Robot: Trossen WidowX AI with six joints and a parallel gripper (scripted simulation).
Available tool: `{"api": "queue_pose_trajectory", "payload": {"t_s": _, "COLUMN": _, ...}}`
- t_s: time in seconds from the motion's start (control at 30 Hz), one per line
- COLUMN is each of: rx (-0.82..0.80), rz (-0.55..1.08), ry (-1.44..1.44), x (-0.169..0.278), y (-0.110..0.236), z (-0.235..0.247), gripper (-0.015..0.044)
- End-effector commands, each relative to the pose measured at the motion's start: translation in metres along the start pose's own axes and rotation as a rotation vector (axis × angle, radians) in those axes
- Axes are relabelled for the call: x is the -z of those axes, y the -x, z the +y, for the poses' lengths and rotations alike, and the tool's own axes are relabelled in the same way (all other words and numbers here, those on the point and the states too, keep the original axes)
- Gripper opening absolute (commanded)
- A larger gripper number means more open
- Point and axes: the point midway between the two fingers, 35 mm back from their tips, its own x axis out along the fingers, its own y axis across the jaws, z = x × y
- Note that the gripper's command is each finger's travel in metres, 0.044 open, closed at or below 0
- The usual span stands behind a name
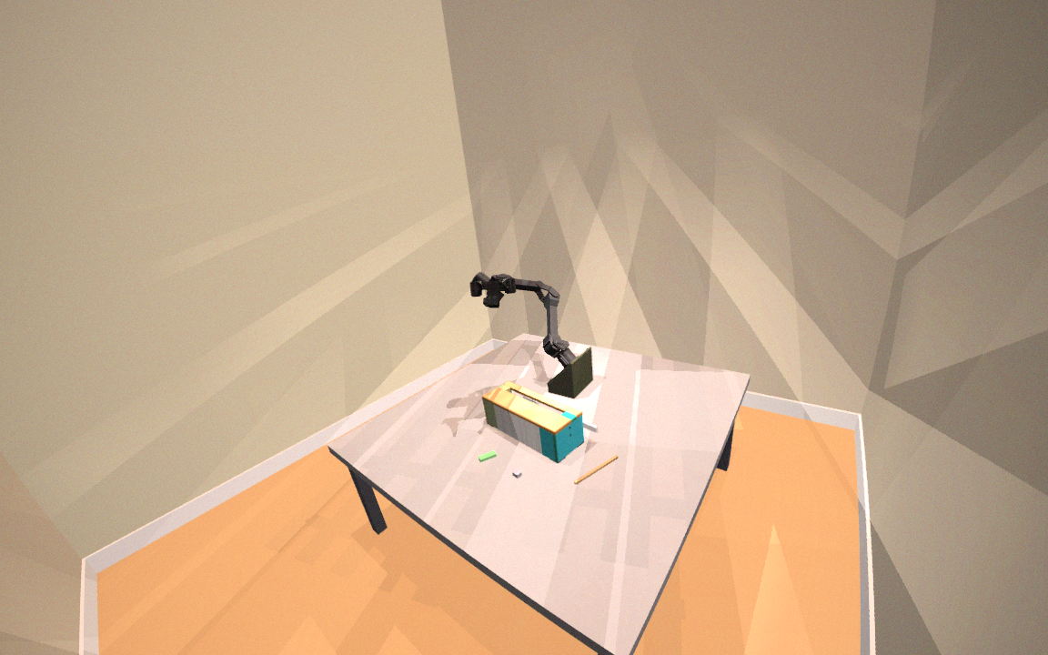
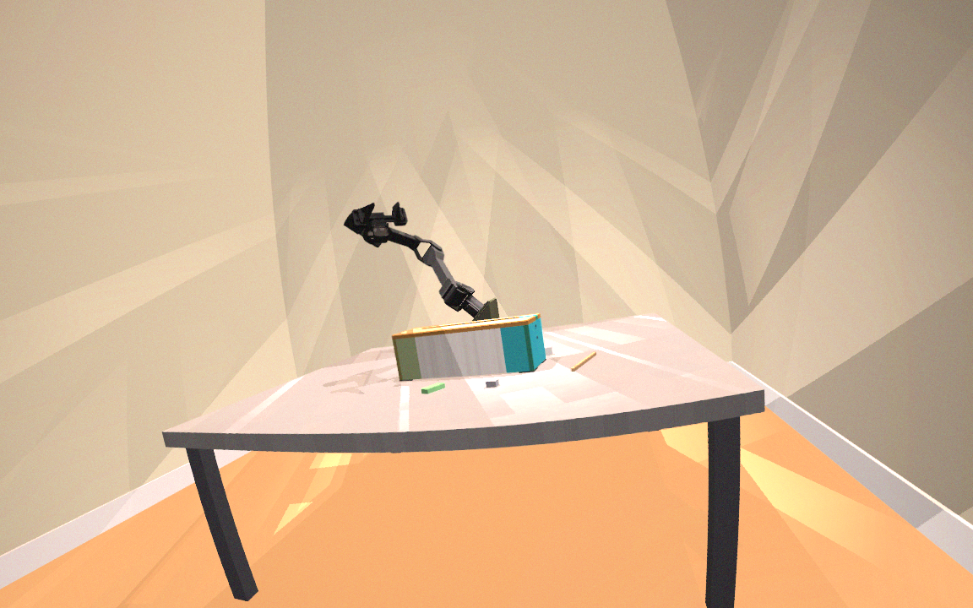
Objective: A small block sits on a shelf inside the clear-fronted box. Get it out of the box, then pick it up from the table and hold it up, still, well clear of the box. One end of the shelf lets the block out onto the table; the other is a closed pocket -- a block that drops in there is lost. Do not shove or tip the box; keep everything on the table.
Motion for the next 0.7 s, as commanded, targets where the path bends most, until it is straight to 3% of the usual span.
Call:
{"api": "queue_pose_trajectory", "payload": {"t_s": 0.0, "rx": 0.005, "rz": -0.001, "ry": 0.01, "x": -0.001, "y": -0.002, "z": 0.001, "gripper": 0.04}}
{"api": "queue_pose_trajectory", "payload": {"t_s": 0.17, "rx": 0.126, "rz": -0.164, "ry": 0.17, "x": -0.059, "y": -0.052, "z": 0.016, "gripper": 0.04}}
{"api": "queue_pose_trajectory", "payload": {"t_s": 0.33, "rx": 0.371, "rz": -0.368, "ry": 0.384, "x": -0.134, "y": -0.104, "z": 0.009, "gripper": 0.04}}
{"api": "queue_pose_trajectory", "payload": {"t_s": 0.5, "rx": 0.736, "rz": -0.499, "ry": 0.654, "x": -0.205, "y": -0.143, "z": -0.024, "gripper": 0.04}}
{"api": "queue_pose_trajectory", "payload": {"t_s": 0.67, "rx": 1.199, "rz": -0.511, "ry": 0.954, "x": -0.267, "y": -0.164, "z": -0.069, "gripper": 0.04}}
